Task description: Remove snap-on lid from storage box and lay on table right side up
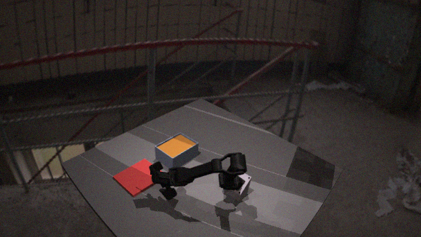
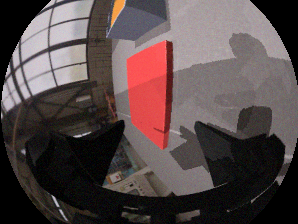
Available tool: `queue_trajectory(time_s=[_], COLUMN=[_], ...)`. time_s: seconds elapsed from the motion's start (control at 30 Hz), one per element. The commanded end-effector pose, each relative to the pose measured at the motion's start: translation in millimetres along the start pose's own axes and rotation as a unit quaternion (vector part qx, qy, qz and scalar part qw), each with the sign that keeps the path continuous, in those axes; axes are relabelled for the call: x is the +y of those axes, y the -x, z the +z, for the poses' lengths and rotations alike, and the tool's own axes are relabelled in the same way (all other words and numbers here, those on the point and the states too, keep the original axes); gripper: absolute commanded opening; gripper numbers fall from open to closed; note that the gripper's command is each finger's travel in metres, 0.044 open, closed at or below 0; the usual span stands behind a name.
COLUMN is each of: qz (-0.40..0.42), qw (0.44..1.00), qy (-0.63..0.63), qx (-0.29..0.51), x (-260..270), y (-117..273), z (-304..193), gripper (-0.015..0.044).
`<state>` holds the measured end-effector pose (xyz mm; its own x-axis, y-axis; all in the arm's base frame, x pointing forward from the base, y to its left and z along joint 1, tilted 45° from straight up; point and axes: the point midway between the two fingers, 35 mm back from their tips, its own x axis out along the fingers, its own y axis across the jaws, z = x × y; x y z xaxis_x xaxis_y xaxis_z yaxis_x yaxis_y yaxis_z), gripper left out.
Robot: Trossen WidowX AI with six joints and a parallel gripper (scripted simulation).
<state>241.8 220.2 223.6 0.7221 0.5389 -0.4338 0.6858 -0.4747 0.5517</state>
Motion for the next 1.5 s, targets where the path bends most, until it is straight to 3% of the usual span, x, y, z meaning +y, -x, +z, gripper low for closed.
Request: queue_trajectory(time_s=[0.0, 1.07, 1.47], qz=[-0.001, -0.001, -0.001], qw=[1.000, 1.000, 1.000], qy=[0.001, 0.003, 0.003], qx=[0.002, 0.001, 0.001], x=[5, 36, 34], y=[8, 63, 58], z=[-1, -1, -1], gripper=[0.0440, 0.0440, 0.0440])
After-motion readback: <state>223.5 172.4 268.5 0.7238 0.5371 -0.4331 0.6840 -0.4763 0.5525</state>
